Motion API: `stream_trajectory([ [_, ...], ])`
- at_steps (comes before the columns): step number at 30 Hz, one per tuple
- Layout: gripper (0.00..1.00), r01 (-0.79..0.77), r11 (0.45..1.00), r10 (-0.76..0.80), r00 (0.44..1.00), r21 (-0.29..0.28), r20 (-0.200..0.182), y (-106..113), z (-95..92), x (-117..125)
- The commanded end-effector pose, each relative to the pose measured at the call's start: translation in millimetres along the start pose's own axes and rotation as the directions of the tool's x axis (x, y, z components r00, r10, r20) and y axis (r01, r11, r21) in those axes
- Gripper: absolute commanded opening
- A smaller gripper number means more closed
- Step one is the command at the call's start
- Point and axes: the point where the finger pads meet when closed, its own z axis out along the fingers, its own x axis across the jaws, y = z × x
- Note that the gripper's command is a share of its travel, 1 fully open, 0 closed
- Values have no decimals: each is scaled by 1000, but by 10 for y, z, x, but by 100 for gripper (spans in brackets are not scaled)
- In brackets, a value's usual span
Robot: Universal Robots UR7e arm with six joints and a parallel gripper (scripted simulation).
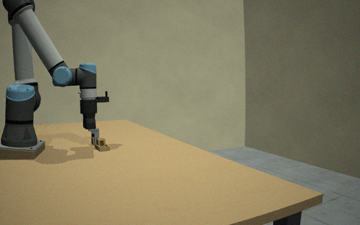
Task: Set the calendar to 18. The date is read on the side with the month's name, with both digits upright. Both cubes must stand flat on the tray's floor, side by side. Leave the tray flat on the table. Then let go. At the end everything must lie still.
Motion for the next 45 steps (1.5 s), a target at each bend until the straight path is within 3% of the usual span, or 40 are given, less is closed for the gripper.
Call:
stream_trajectory([
  [1,90,0,1000,0,1000,1,0,-4,-4,1],
  [12,90,0,1000,0,1000,1,0,-4,-119,1],
  [24,90,0,1000,0,1000,1,0,-3,-610,0],
  [33,90,0,1000,0,1000,1,0,-3,-849,0],
  [40,90,0,1000,0,1000,1,0,-3,-903,0],
  [41,100,0,1000,0,1000,1,0,-3,-903,0],
  [45,100,0,1000,0,1000,1,0,-3,-903,0],
])
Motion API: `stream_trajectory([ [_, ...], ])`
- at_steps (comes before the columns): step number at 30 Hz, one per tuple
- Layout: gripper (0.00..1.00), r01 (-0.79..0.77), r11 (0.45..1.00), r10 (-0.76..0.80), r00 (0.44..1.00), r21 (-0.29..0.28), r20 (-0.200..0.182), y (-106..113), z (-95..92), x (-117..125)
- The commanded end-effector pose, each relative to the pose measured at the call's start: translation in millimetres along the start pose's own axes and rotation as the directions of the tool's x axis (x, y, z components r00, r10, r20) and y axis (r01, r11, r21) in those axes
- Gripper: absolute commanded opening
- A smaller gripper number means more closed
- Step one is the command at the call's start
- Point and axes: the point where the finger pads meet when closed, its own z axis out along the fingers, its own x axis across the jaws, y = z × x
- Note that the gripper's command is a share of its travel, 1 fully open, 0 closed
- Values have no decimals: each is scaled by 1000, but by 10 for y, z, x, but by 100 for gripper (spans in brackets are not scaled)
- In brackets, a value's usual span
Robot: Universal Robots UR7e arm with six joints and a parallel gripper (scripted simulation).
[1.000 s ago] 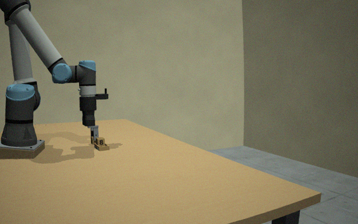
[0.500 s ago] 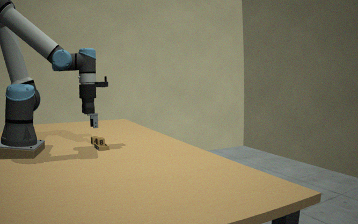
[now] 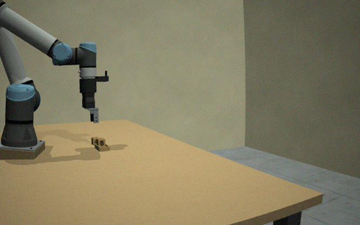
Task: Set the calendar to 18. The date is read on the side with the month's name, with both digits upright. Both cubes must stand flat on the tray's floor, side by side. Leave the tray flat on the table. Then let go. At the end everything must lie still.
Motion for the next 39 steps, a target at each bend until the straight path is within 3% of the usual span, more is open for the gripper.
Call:
stream_trajectory([
  [1,100,0,1000,0,1000,0,0,-2,-3,0],
  [20,100,0,1000,0,1000,0,0,-5,-3,22],
  [24,100,0,1000,0,1000,0,0,-21,-4,194],
  [30,100,0,1000,0,1000,0,0,-20,-10,656],
  [39,100,0,1000,0,1000,1,-1,10,-17,911],
])
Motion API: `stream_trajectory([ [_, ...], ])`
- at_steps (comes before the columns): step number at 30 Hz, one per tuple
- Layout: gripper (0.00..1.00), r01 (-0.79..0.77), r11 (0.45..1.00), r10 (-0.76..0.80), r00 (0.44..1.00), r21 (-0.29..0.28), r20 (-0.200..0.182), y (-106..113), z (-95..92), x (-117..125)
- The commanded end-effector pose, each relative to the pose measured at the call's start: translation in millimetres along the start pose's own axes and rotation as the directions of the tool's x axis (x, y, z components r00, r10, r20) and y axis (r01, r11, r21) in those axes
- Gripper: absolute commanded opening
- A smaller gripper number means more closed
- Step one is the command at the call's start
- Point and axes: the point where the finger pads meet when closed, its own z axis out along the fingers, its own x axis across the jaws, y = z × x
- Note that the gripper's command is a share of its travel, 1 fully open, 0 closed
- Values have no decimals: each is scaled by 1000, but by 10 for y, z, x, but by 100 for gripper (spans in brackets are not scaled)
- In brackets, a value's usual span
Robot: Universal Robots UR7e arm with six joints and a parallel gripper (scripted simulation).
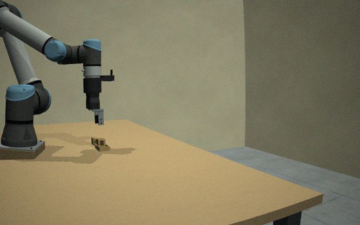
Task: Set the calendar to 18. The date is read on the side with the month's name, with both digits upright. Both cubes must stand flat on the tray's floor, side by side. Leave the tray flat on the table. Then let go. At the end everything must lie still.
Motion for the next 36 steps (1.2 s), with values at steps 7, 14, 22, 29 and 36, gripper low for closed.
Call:
stream_trajectory([
  [7,90,1,1000,-1,1000,1,0,9,-5,79],
  [14,90,1,1000,-1,1000,1,0,9,-5,79],
  [22,90,1,1000,-1,1000,1,0,9,-5,79],
  [29,90,1,1000,-1,1000,1,0,9,-5,79],
  [36,90,1,1000,-1,1000,1,0,9,-5,79],
])
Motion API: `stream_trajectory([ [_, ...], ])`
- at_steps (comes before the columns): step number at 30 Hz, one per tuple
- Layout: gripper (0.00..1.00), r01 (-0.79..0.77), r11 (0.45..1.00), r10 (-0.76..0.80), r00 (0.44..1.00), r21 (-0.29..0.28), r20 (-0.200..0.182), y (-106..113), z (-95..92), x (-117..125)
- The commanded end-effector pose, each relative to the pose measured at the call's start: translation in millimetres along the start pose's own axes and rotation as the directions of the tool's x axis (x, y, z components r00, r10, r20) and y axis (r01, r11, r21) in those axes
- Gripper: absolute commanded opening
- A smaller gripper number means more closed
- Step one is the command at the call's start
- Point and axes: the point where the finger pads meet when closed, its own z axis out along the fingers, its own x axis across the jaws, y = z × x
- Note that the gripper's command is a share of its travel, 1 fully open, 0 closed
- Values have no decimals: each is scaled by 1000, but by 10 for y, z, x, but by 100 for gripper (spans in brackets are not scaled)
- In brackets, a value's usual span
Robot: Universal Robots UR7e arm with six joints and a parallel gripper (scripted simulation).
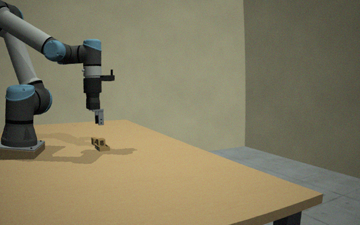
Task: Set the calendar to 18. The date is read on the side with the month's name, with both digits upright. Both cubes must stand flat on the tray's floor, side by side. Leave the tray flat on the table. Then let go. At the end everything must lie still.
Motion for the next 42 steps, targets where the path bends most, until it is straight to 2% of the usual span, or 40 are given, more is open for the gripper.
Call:
stream_trajectory([
  [1,90,0,1000,0,1000,1,0,-3,-3,2],
  [15,90,0,1000,0,1000,0,0,-5,48,4],
  [42,90,0,1000,0,1000,0,0,-12,378,17],
])
